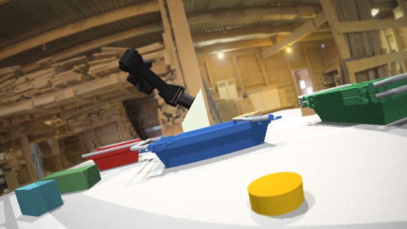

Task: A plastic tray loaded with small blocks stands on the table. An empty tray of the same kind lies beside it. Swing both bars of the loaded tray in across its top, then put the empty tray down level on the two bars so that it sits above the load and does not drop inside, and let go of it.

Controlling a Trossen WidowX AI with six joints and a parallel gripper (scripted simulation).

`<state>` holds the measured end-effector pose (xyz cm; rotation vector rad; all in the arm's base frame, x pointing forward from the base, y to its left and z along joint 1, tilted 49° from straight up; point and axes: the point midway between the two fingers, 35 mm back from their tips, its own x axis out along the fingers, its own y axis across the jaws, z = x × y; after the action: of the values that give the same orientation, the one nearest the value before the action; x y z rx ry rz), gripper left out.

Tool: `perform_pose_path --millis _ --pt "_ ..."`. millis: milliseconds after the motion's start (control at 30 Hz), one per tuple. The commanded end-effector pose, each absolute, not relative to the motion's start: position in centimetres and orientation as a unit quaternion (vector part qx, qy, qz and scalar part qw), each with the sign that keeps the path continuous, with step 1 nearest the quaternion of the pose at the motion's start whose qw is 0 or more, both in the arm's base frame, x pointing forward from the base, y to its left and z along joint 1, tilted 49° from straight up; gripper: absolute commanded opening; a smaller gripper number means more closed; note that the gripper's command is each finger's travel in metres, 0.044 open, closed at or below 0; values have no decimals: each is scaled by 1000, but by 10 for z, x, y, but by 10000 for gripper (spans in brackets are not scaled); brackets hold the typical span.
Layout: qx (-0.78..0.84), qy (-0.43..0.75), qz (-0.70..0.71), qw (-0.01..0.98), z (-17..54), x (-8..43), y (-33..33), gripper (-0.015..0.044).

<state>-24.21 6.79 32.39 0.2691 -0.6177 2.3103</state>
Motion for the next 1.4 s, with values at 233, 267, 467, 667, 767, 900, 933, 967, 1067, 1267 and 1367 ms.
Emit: perform_pose_path --millis 233,267,467,667,767,900,933,967,1067,1267,1367 --pt "105 -239 896 358 324 -242 67 190" --pt "105 -238 898 354 324 -244 65 164" --pt "113 -220 927 282 331 -265 29 86" --pt "117 -198 958 170 340 -285 -34 86" --pt "117 -185 970 107 344 -290 -71 86" --pt "114 -169 979 23 349 -289 -123 86" --pt "113 -166 980 5 349 -288 -133 86" --pt "112 -163 980 -10 350 -286 -143 86" --pt "109 -155 980 -53 352 -281 -170 86" --pt "100 -140 974 -145 355 -260 -226 86" --pt "92 -130 966 -204 356 -241 -262 86"
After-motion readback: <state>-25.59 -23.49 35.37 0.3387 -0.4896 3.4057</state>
